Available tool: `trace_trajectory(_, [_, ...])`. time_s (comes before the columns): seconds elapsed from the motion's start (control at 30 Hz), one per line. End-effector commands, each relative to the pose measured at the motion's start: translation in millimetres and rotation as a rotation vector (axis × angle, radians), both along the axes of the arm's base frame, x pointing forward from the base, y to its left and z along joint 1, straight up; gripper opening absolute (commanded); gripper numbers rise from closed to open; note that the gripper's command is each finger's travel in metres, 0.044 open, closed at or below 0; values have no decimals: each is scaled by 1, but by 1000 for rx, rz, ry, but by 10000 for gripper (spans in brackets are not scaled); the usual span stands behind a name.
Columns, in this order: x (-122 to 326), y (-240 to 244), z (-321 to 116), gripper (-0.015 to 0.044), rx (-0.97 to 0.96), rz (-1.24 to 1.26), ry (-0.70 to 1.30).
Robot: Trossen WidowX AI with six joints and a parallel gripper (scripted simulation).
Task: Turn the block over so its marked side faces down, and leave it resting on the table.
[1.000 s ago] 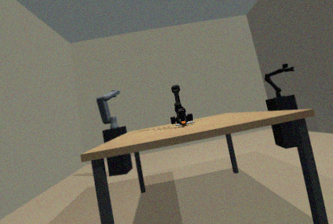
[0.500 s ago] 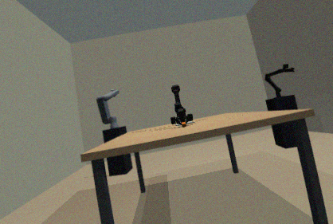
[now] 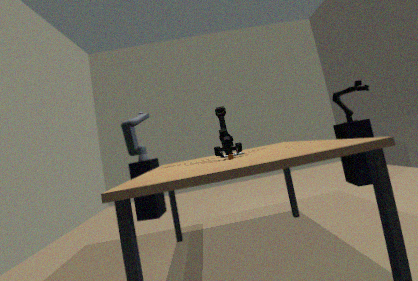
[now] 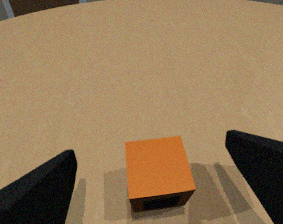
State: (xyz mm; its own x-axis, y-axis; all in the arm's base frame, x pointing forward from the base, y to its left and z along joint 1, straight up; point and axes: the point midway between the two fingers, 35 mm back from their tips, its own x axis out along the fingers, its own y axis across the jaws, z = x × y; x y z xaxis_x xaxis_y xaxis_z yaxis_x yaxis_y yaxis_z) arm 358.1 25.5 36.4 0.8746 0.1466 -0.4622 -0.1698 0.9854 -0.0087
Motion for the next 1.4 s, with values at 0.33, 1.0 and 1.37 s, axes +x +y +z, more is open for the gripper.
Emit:
trace_trajectory(0.33, [0, 0, -1, 440, 5, 0, 2])
trace_trajectory(1.0, [11, 1, 5, 440, -7, -2, 120])
trace_trajectory(1.37, [-9, -2, 65, 440, -76, -4, 477])
